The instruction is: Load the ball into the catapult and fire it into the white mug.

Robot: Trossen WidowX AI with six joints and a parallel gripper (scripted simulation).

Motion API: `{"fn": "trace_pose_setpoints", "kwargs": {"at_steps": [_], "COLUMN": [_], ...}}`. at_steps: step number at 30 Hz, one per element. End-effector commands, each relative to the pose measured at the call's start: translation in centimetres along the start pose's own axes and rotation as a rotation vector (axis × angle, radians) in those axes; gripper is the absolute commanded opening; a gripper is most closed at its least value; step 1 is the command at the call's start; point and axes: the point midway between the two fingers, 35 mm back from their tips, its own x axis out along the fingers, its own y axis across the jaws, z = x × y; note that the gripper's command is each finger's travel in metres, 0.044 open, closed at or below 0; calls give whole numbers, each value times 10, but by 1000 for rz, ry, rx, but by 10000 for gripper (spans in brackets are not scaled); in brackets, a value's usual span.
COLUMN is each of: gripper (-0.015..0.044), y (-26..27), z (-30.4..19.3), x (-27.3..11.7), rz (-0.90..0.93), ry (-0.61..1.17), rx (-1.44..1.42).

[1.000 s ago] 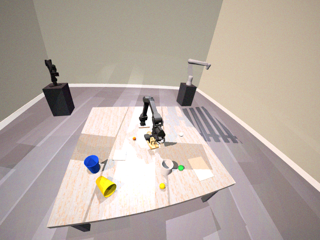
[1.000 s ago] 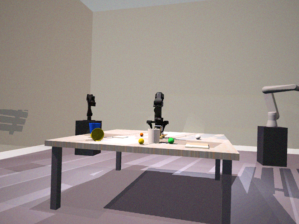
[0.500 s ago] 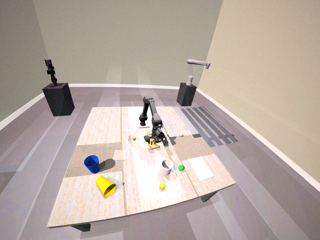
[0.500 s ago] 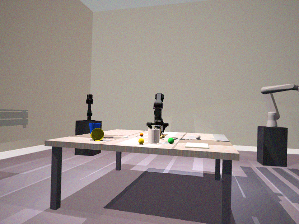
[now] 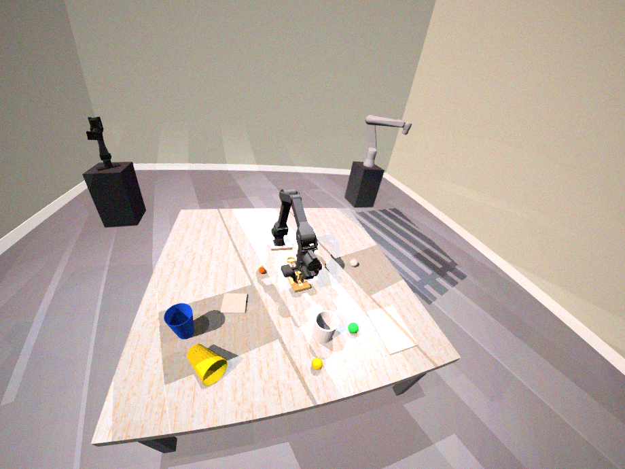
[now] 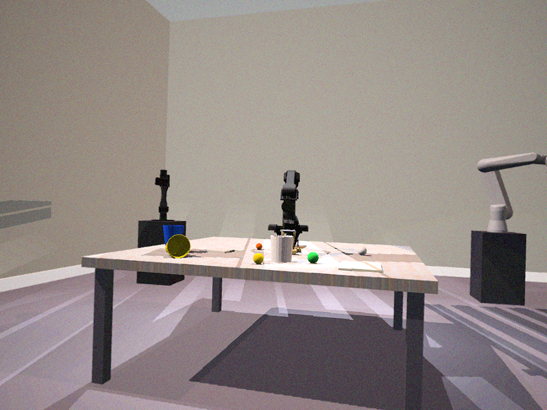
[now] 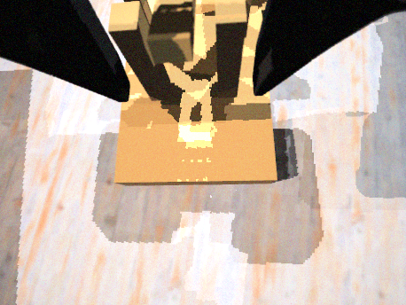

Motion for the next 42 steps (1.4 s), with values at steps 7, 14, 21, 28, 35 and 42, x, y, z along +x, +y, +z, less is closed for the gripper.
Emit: {"fn": "trace_pose_setpoints", "kwargs": {"at_steps": [7, 14, 21, 28, 35, 42], "gripper": [98, 0, 0, 0, 0, 0], "y": [0, 0, 0, 0, -1, -1], "z": [0, 1, 1, 1, 1, 1], "x": [0, -50, -46, -35, -23, -12], "rz": [0, -1, -1, -1, -1, -1], "ry": [0, 0, 5, 5, 6, 7], "rx": [0, 0, 1, 1, 1, 1]}}
